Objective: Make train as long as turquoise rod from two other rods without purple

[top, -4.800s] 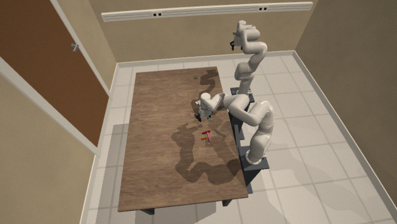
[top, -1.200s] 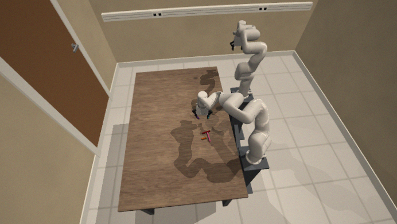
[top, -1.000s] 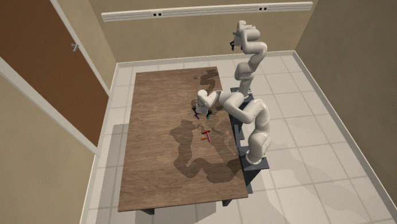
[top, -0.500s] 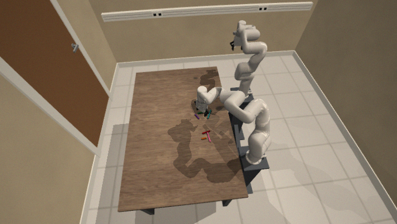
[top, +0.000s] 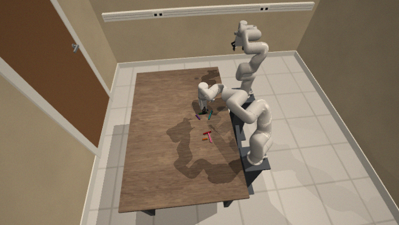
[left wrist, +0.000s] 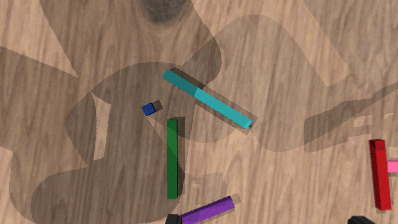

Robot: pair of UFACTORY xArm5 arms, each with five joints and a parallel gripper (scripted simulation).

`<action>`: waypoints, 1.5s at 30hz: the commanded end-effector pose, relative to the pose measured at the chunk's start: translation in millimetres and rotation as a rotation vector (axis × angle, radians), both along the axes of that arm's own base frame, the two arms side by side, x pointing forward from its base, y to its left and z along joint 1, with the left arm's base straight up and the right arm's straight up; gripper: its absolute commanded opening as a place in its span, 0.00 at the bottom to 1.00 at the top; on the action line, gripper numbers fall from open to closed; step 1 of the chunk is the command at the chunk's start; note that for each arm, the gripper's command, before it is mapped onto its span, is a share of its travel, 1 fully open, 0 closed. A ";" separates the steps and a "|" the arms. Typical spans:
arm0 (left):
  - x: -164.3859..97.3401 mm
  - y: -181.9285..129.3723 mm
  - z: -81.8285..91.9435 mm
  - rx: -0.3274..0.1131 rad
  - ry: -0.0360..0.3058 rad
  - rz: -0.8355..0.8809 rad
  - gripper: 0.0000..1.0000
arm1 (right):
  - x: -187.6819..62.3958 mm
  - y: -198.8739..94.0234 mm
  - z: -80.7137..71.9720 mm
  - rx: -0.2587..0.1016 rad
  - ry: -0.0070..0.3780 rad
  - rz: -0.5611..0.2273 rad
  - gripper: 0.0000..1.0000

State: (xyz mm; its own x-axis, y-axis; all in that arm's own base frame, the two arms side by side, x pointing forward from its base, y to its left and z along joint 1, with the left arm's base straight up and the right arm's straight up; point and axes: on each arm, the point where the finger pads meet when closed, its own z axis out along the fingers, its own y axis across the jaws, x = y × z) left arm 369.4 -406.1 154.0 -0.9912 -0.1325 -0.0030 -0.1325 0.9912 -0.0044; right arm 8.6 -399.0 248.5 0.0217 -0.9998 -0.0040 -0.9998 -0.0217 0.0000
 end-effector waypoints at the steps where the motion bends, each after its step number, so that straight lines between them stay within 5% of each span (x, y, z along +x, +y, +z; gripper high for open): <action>1: 0.3 -2.7 6.5 0.000 0.000 -0.100 1.00 | 0.0 -0.9 1.5 -0.004 0.000 0.000 1.00; 45: 0.2 -3.3 8.0 0.000 0.000 -0.128 1.00 | 0.0 -0.9 1.5 -0.004 0.000 0.000 1.00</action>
